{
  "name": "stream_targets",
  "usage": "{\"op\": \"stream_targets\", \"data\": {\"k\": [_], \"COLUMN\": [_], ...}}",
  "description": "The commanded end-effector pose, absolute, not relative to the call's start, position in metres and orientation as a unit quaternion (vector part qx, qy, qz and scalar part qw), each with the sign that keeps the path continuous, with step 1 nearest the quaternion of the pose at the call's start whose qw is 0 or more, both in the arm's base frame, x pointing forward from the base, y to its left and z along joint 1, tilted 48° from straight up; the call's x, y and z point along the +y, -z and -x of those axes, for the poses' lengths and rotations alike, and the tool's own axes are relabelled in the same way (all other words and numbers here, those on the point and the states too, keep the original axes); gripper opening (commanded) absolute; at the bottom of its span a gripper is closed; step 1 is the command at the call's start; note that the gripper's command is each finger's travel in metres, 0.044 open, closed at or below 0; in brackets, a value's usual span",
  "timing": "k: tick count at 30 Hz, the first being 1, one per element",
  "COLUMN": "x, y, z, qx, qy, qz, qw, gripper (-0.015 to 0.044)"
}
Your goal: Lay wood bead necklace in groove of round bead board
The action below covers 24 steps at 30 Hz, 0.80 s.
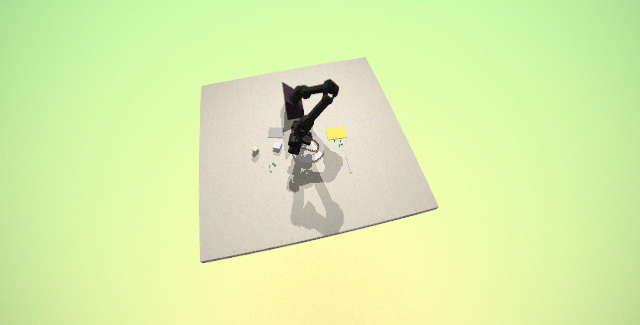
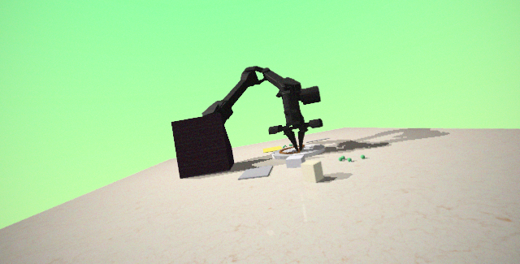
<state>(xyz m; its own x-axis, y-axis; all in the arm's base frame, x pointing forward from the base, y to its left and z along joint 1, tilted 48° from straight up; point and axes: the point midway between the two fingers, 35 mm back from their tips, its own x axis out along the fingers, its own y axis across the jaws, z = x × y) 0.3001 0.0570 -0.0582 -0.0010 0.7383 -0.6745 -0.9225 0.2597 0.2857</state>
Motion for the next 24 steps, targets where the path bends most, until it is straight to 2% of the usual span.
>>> {"op": "stream_targets", "data": {"k": [1, 24], "x": [0.057, 0.048], "y": [0.058, 0.065], "z": [-0.3, -0.306], "qx": [0.381, 0.381], "qy": [-0.596, -0.595], "qz": [0.121, 0.118], "qw": [0.696, 0.698], "gripper": [0.0, 0.0]}}
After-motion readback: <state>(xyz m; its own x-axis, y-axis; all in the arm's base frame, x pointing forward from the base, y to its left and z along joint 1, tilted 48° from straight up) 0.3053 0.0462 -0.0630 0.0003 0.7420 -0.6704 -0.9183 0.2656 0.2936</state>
